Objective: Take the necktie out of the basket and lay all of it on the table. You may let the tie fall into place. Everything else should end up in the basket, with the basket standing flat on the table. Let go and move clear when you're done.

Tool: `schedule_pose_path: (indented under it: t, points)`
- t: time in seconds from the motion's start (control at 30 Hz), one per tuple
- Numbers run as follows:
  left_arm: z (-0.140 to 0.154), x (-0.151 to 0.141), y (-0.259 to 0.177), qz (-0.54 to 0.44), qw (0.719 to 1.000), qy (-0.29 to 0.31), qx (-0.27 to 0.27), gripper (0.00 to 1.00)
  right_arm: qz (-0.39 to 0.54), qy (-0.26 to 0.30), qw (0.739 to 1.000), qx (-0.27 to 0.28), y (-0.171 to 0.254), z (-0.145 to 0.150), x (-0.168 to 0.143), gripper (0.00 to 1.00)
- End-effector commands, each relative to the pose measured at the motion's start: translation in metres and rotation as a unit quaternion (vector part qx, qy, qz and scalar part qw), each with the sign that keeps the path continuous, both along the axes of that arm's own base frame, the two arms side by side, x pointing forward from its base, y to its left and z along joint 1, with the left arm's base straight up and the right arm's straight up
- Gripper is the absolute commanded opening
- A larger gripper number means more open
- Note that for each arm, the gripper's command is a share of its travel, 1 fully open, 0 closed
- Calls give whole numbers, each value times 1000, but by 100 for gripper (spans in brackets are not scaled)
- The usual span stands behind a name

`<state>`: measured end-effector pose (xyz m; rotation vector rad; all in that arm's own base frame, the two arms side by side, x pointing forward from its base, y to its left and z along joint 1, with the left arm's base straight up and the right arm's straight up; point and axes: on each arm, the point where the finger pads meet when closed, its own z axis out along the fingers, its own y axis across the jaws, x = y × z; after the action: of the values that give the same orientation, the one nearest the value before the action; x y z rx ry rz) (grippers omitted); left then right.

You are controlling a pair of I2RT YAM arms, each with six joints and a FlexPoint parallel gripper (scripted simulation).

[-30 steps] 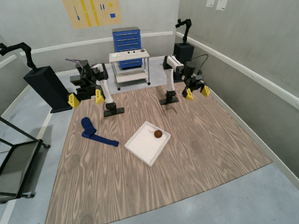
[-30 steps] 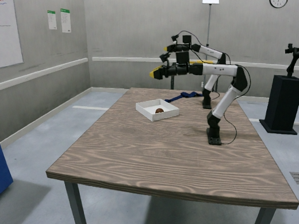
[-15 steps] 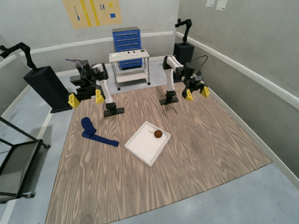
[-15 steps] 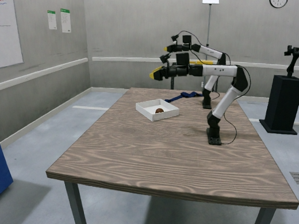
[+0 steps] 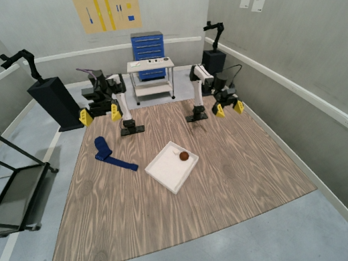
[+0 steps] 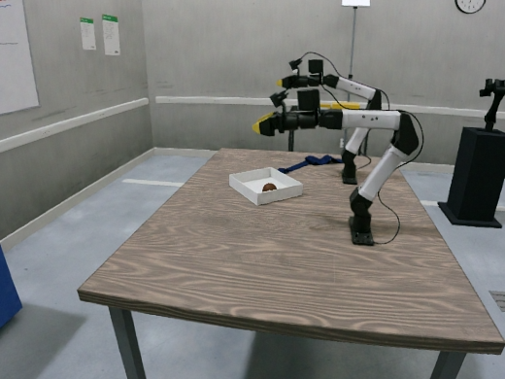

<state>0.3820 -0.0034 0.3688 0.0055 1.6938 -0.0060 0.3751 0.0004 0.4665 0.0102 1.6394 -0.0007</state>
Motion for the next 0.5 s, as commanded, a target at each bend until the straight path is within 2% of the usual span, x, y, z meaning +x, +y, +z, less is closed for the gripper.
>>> schedule_pose_path:
  t: [0.0, 0.47]
  points:
    - [24, -5, 0, 0, 999, -45, 0, 100, 13, -2, 1000, -6, 6, 6, -6, 100]
    - [24, -5, 0, 0, 999, -45, 0, 100, 13, -2, 1000, -6, 6, -8, -6, 100]
